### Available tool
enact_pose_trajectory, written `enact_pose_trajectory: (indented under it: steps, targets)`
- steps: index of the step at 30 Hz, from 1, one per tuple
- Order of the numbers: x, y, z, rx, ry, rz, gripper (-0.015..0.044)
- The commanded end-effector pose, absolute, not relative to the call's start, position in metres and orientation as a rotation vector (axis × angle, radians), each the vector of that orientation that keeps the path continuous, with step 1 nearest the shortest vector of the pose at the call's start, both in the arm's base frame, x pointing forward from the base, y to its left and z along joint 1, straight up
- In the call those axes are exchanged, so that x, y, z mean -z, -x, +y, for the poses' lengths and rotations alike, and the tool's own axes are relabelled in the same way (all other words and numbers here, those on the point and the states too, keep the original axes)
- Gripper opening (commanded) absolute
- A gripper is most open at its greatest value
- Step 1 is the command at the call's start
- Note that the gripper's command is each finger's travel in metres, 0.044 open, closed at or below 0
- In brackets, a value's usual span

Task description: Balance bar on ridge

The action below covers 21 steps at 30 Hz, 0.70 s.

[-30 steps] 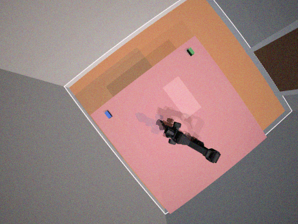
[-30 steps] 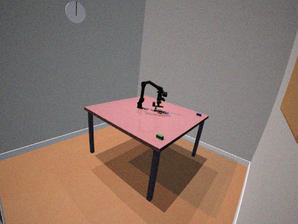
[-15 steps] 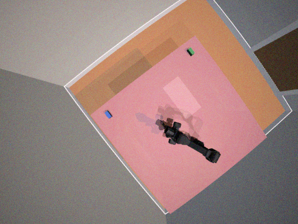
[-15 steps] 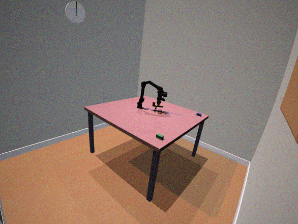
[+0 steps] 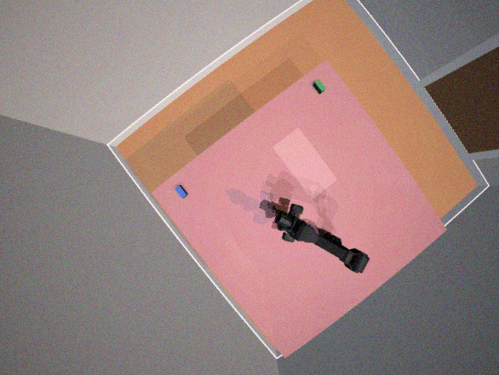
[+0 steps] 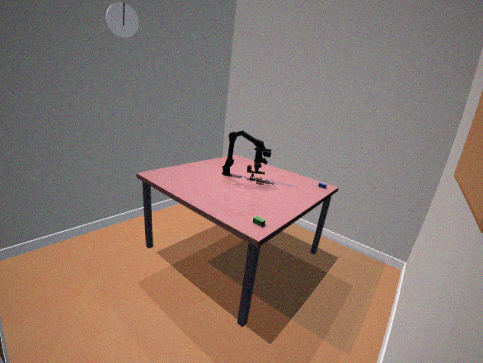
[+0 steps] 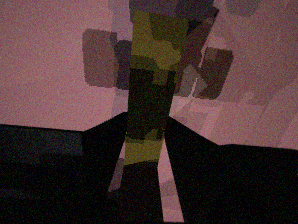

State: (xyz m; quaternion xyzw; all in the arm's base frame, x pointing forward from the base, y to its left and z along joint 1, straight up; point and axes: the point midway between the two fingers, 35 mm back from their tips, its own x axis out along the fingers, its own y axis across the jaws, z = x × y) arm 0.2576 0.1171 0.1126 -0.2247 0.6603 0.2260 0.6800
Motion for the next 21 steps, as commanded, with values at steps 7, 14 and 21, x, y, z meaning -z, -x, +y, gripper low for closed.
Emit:
enact_pose_trajectory:
  steps: [7, 14, 21]
  targets:
    - [-0.1126, -0.2577, 0.1171, -0.507, 0.504, 1.482, 0.0167]
    - [-0.1126, -0.2577, 0.1171, -0.507, 0.504, 1.482, 0.0167]
    - [-0.1126, -0.2577, 0.1171, -0.507, 0.504, 1.482, 0.0168]
